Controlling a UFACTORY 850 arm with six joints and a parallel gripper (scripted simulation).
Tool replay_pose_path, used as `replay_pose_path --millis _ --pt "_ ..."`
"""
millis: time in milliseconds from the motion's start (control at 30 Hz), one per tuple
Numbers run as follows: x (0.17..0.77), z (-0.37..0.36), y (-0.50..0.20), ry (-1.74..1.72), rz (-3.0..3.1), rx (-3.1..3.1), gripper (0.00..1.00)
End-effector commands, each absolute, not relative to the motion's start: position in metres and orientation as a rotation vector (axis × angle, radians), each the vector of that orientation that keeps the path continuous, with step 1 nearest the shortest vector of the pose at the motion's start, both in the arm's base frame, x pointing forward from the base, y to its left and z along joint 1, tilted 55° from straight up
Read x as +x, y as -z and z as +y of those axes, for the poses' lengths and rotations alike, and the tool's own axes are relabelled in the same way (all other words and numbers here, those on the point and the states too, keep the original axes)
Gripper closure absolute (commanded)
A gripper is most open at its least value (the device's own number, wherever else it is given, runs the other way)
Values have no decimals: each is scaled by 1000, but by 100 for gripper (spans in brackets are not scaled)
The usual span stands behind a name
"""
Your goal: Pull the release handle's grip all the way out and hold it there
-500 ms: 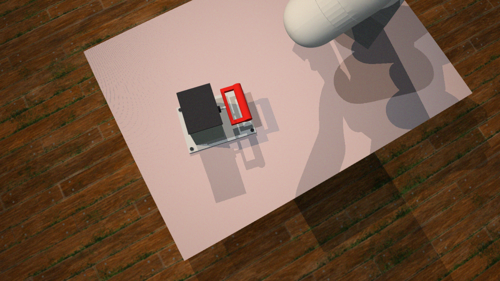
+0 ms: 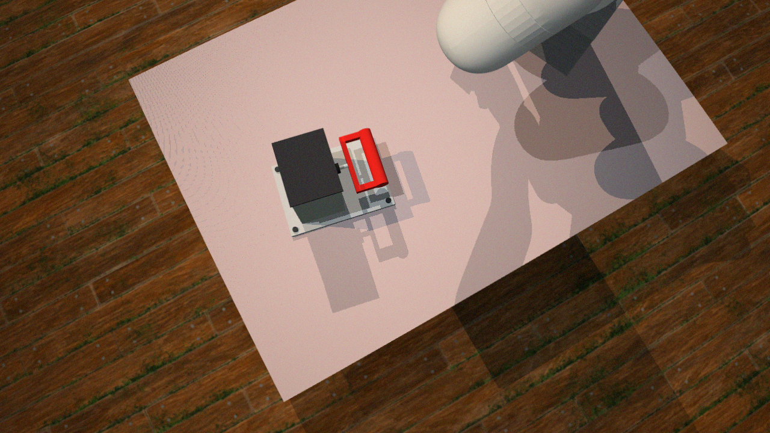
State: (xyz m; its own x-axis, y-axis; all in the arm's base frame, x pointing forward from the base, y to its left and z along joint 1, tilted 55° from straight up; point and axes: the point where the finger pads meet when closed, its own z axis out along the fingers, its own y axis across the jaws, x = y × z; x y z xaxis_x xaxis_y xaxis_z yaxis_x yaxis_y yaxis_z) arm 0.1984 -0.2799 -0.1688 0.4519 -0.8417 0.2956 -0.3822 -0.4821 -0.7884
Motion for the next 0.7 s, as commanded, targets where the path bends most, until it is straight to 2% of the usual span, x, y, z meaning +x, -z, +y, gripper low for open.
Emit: replay_pose_path --millis 0,267,667 --pt "198 -281 169 918 1019 -2060 0" --pt "206 -270 154 899 1046 -2041 0" --pt "254 -193 53 761 1223 -1907 0"
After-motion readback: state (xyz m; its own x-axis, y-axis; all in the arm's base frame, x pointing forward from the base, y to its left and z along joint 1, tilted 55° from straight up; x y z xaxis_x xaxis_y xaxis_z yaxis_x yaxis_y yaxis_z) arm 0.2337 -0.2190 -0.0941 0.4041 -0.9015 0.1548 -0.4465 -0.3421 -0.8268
